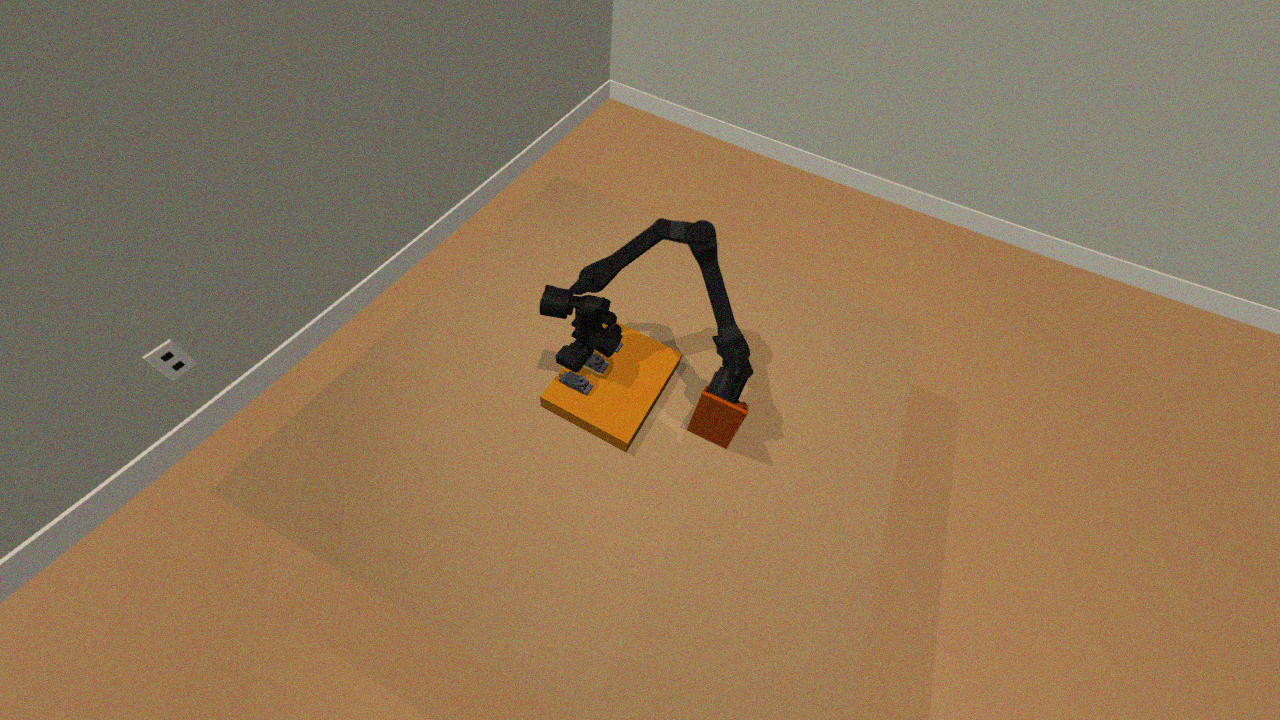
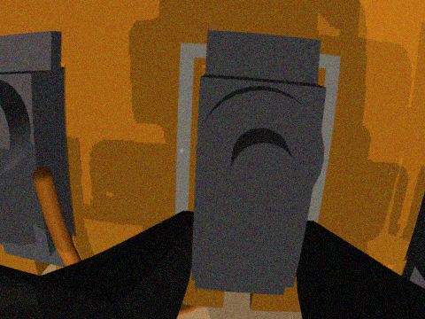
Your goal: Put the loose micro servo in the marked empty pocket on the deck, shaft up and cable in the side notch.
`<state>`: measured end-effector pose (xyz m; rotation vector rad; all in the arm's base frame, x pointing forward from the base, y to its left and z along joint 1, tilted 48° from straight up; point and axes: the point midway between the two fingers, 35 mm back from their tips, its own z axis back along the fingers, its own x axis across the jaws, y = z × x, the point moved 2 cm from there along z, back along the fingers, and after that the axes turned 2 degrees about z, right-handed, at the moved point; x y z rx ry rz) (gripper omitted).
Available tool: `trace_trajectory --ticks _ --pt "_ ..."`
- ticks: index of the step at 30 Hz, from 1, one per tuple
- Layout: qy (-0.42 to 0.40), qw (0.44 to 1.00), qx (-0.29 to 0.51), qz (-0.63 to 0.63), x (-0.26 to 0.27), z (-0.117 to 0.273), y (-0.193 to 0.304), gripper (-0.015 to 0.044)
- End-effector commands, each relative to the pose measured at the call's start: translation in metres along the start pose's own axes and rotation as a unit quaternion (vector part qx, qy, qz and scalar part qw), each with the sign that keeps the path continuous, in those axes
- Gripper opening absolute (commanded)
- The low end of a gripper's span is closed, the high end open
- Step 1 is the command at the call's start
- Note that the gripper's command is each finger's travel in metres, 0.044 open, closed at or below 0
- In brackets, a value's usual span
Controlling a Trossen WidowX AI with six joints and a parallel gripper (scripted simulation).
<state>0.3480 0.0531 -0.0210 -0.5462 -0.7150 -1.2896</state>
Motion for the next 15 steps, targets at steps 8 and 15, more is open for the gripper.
trace_trajectory --ticks 8,15 --pt "-0.001 1.000 0.001 0.002 0.000 0.032 -0.003 0.0187" --pt "-0.002 1.000 0.003 0.007 -0.004 0.039 -0.013 0.0240"
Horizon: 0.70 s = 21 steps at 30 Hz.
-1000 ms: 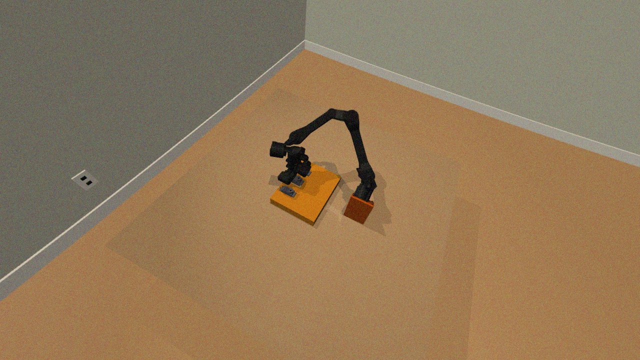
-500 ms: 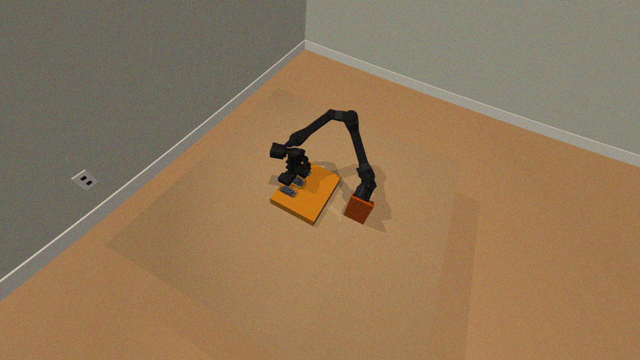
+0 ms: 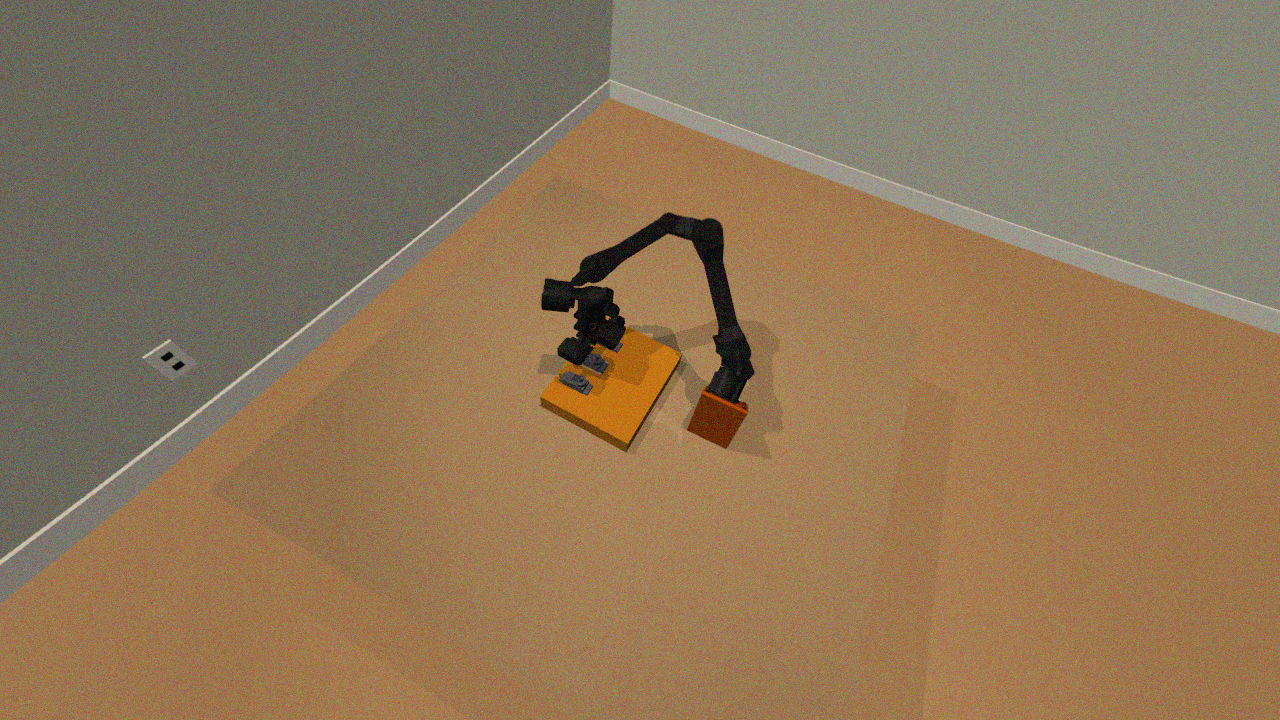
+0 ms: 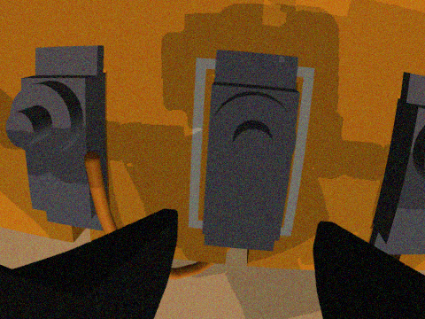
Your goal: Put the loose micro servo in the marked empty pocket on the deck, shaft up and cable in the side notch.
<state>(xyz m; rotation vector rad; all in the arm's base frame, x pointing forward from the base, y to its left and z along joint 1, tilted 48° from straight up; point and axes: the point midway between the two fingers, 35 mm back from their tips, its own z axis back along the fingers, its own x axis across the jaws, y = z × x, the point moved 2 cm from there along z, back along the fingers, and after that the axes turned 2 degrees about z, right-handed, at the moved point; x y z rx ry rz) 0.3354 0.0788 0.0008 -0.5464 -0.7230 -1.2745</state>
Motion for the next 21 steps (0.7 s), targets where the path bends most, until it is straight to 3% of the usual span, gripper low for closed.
trace_trajectory --ticks 1,8,14,21 --pt "0.003 1.000 -0.002 0.002 -0.003 0.010 -0.013 0.0266" --pt "0.005 1.000 -0.006 0.000 -0.005 0.063 -0.101 0.0440" --pt "0.004 1.000 -0.006 0.000 -0.004 0.067 -0.104 0.0440" --pt "0.004 1.000 0.000 0.004 -0.004 0.112 -0.103 0.0440"
